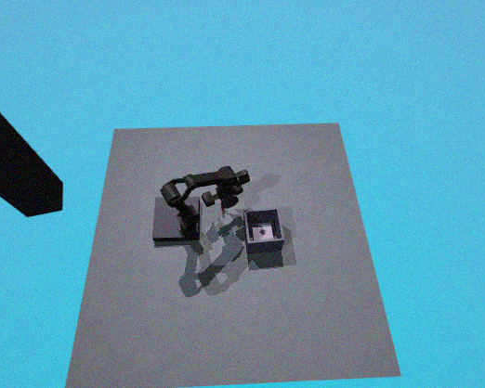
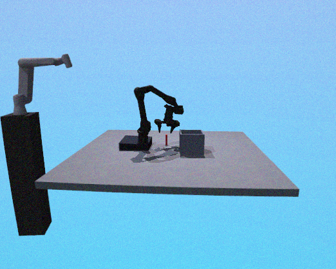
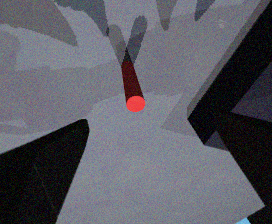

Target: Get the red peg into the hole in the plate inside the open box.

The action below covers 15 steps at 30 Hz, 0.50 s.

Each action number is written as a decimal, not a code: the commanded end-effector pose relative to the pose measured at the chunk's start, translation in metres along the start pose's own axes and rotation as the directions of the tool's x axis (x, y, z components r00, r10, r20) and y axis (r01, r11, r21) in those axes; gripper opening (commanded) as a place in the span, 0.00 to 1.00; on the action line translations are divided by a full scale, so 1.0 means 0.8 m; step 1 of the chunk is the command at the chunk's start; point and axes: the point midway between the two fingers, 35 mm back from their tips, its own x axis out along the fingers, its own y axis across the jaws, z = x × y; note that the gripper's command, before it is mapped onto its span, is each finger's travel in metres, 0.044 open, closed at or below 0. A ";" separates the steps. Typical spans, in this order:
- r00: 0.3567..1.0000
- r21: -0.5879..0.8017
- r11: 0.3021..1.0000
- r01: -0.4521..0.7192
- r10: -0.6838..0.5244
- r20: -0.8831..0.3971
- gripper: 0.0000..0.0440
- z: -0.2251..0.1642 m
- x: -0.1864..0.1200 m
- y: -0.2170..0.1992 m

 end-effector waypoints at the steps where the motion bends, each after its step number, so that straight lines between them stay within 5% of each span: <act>1: 1.000 0.026 1.000 0.014 -0.014 0.010 0.99 0.004 0.015 -0.004; 10: 1.000 0.072 0.997 0.014 -0.015 0.024 0.94 0.011 0.045 -0.004; 15: 1.000 0.081 0.997 0.002 -0.003 0.023 0.78 0.012 0.059 0.000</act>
